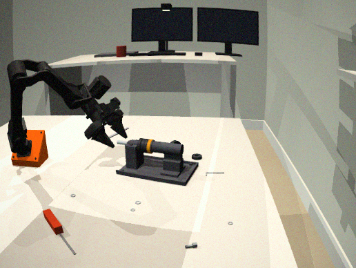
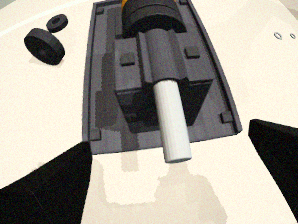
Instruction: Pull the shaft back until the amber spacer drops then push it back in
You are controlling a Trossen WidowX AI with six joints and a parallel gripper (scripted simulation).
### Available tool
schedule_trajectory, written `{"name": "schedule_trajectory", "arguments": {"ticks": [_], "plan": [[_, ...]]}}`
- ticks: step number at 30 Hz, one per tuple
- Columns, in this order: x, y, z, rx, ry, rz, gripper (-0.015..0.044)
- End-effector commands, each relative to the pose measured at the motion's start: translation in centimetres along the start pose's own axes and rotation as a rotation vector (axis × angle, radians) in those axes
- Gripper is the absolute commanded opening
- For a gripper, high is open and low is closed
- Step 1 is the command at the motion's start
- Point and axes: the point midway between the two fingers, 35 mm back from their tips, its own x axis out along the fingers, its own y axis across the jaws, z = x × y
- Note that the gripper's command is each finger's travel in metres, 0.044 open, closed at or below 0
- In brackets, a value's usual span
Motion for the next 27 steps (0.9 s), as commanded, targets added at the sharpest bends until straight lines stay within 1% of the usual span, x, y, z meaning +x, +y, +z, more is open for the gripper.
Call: {"name": "schedule_trajectory", "arguments": {"ticks": [1, 6, 27], "plan": [[0.67, -0.01, -0.16, -0.007, 0.002, 0.002, 0.044], [1.37, -0.11, -0.15, -0.008, 0.0, 0.001, 0.044], [1.4, -0.11, -0.15, -0.008, 0.0, 0.0, 0.044]]}}
